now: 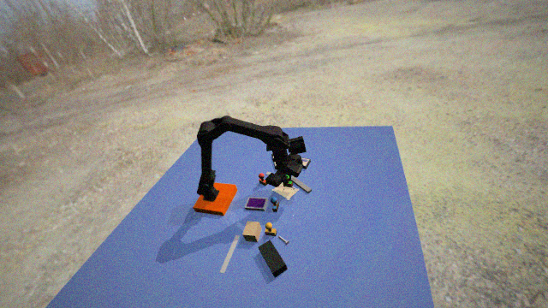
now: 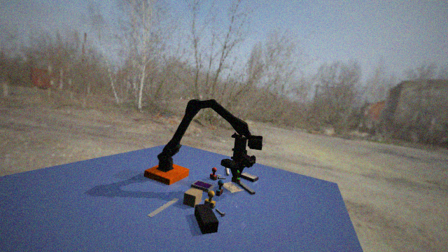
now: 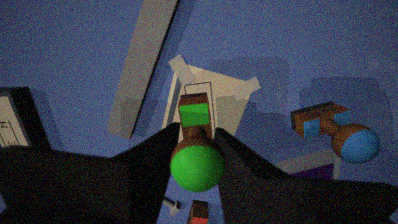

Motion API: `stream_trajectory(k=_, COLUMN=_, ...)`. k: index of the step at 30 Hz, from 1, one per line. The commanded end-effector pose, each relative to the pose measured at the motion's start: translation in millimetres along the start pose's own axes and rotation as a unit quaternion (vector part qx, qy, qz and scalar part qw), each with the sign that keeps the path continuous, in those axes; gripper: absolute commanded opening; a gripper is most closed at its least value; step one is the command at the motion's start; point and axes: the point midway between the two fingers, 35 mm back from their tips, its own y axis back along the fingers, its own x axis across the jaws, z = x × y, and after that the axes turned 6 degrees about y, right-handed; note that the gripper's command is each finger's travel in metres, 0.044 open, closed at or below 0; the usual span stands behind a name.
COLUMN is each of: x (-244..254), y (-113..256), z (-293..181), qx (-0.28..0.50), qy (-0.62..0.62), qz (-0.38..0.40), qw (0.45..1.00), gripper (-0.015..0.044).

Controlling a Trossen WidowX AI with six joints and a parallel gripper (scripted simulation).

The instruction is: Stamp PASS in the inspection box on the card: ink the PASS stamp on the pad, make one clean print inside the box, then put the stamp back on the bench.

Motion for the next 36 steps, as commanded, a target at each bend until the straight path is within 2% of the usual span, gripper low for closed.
stream_trajectory(k=1, x=-2, y=-7, z=-2, qx=0.005, qy=0.003, qz=-0.006, qw=1.0, gripper=0.0)
stream_trajectory(k=36, x=-3, y=-29, z=-4, qx=0.004, qy=0.004, qz=-0.006, qw=1.0, gripper=0.0)
